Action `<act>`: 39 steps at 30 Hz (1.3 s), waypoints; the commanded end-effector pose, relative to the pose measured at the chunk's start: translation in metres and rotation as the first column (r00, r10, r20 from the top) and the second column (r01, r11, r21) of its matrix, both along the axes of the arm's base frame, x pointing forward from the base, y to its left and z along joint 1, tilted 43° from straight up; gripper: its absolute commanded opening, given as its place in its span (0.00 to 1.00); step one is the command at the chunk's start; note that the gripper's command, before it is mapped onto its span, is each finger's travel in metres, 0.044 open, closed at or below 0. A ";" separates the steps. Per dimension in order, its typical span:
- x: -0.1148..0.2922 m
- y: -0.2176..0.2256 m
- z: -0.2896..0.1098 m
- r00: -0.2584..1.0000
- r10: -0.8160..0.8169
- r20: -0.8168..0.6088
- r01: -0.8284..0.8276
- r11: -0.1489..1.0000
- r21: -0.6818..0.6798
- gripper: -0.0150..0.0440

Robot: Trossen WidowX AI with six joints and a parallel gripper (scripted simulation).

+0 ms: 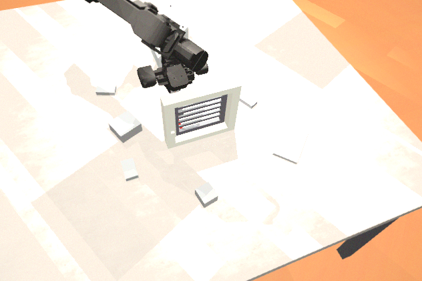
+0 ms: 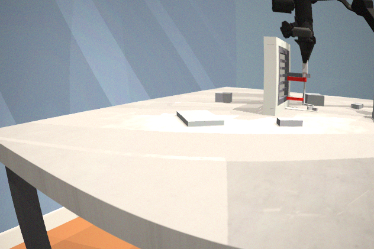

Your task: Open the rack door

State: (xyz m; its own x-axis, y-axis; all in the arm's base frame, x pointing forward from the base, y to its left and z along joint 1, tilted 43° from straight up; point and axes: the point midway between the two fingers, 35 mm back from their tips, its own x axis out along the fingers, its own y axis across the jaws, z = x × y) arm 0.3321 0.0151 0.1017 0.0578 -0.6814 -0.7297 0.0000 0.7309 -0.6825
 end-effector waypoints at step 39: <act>0.000 0.000 0.000 0.406 -0.691 0.598 0.642 0.681 0.351 0.28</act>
